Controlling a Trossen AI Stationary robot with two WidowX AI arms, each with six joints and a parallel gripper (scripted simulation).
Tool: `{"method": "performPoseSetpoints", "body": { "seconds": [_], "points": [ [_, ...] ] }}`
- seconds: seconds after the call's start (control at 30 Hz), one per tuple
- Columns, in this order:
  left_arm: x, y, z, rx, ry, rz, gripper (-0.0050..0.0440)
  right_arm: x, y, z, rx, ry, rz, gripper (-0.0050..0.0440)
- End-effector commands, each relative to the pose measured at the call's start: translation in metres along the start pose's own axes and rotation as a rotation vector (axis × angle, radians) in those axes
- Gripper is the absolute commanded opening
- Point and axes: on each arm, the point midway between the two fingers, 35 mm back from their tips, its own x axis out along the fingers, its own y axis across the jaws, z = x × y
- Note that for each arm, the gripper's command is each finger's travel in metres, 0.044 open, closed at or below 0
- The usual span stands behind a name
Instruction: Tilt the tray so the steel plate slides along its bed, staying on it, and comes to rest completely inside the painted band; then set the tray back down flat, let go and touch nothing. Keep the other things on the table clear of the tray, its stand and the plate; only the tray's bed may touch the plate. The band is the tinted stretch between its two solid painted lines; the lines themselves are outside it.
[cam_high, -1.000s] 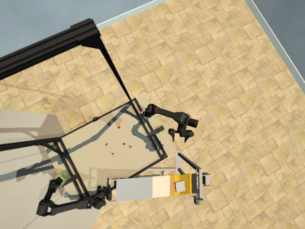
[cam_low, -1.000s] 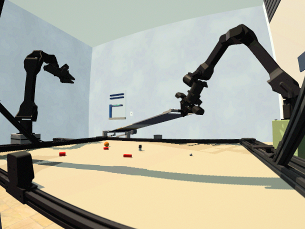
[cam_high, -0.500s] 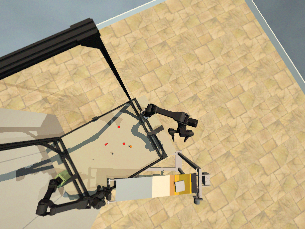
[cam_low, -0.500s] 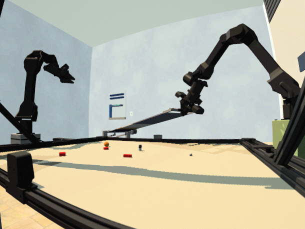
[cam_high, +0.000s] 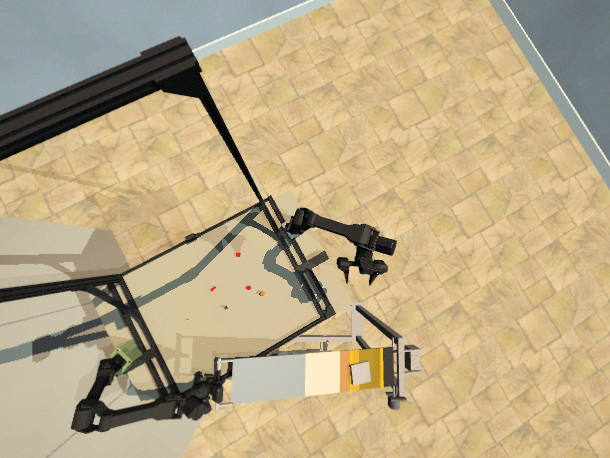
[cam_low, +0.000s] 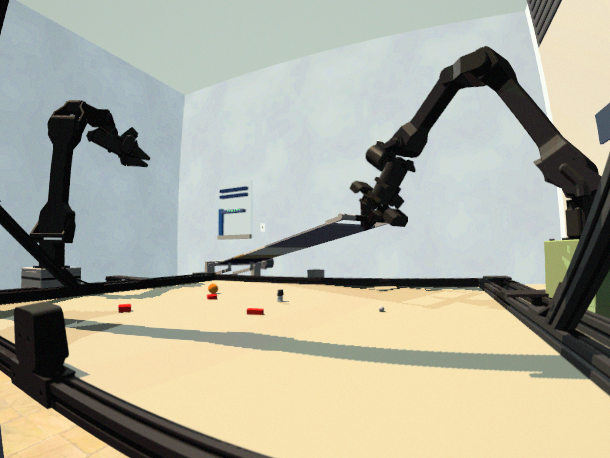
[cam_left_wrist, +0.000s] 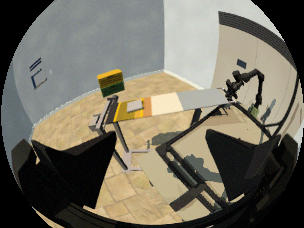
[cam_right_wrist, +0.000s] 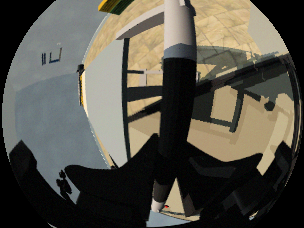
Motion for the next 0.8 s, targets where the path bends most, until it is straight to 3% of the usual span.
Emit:
{"method": "performPoseSetpoints", "body": {
  "seconds": [0.0, 0.53, 0.6, 0.67, 0.77],
  "points": [
    [0.0, 0.0, 0.0, 0.001, -0.002, -0.001, 0.044, -0.019, 0.025, 0.001, 0.0, -0.004, 0.066, 0.0],
    [0.0, 0.0, 0.0, 0.001, -0.002, -0.001, 0.044, -0.022, 0.028, 0.001, 0.0, -0.004, 0.077, 0.0],
    [0.0, 0.0, 0.0, 0.001, -0.002, -0.001, 0.044, -0.002, 0.004, 0.001, 0.0, -0.004, 0.074, 0.0],
    [0.0, 0.0, 0.0, 0.001, -0.002, -0.001, 0.044, -0.002, 0.004, 0.001, 0.0, -0.004, 0.074, 0.0],
    [0.0, 0.0, 0.0, 0.001, -0.002, -0.001, 0.044, 0.032, -0.033, 0.001, 0.0, -0.004, 0.032, 0.0]
  ]
}}
